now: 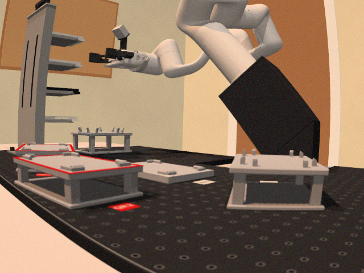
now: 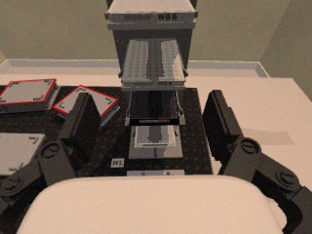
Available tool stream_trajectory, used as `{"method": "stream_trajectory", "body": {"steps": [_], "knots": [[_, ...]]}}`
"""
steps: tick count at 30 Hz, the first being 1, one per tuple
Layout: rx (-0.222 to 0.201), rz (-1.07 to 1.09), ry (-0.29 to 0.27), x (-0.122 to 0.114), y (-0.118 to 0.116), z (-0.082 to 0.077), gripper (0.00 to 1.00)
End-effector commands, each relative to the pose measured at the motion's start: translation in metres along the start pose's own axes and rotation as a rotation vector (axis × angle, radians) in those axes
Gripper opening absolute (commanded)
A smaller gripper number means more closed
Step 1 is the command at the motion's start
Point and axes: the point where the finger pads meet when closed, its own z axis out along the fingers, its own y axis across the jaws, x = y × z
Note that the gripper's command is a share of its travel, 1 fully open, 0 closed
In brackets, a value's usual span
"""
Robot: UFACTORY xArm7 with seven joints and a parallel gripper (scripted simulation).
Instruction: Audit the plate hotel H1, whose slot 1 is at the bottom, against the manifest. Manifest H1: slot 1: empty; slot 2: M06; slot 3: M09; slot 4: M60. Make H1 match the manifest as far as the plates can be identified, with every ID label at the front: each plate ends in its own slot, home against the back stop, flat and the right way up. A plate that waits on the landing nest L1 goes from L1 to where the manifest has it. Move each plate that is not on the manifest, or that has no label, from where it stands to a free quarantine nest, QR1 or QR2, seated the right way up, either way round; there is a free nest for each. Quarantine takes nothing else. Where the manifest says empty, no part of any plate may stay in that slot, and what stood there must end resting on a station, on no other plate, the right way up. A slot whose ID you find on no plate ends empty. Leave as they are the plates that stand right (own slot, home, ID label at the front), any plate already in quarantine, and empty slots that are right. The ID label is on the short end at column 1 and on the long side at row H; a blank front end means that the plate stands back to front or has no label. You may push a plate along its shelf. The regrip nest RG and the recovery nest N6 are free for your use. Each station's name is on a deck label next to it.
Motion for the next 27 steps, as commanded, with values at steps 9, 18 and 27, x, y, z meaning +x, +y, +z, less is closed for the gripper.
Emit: {"method": "stream_trajectory", "body": {"steps": [9, 18, 27], "knots": [[0.0, -0.002, -0.001, 0.024, 0.0, 0.0, 1.0], [0.0, -0.002, -0.001, 0.048, 0.001, 0.0, 1.0], [0.0, -0.002, -0.001, 0.048, 0.001, 0.0, 1.0]]}}
